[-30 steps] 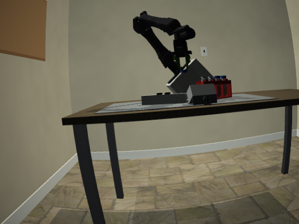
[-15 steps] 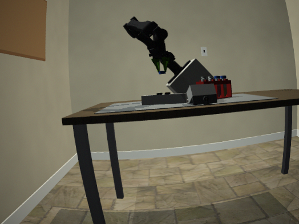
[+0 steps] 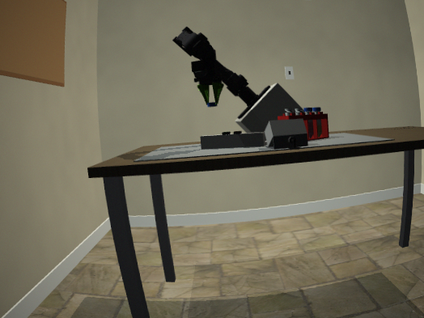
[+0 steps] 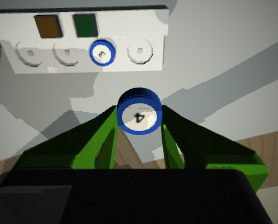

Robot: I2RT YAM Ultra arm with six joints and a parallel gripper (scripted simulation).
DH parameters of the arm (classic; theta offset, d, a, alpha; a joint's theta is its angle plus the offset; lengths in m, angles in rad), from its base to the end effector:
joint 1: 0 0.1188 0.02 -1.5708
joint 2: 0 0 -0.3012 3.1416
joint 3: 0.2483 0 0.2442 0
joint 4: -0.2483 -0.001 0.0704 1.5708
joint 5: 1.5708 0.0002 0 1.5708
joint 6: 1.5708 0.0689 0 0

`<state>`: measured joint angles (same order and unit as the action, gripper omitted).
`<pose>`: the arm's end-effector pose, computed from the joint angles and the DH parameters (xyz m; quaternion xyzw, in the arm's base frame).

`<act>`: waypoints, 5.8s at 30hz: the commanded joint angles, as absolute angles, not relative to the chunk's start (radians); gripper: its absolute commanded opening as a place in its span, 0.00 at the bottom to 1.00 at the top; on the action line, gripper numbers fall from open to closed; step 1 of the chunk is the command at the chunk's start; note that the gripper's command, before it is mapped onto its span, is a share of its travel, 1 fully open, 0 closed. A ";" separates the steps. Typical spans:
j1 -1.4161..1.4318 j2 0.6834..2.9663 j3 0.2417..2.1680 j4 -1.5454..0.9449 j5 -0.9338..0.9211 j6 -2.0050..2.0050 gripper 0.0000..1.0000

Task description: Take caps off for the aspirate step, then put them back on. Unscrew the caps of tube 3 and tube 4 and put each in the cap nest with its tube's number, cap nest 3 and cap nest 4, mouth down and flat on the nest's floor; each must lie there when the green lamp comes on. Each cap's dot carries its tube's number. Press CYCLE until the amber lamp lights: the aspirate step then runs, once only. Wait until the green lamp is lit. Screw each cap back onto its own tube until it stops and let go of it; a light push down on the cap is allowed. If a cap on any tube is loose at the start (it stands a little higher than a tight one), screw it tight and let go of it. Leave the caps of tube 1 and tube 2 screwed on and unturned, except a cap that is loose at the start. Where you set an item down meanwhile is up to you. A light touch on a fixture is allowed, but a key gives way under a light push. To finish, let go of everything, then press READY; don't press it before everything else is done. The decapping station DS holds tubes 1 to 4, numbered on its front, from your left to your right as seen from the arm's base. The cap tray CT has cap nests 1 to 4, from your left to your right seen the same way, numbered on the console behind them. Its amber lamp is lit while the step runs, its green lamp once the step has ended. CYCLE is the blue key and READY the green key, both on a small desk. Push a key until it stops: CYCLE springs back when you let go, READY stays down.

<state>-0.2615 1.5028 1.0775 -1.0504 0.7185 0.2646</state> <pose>0.2313 -0.1078 0.2546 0.2593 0.8986 -0.3511 0.0450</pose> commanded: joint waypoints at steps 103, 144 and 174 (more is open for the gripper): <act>-0.589 1.704 0.828 -0.326 0.642 -0.181 0.47; -0.263 1.502 1.087 -1.047 0.718 0.229 0.47; 0.029 2.181 1.400 -0.932 0.711 0.145 0.00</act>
<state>-0.0010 2.1448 1.3529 -0.9360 0.7132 0.0940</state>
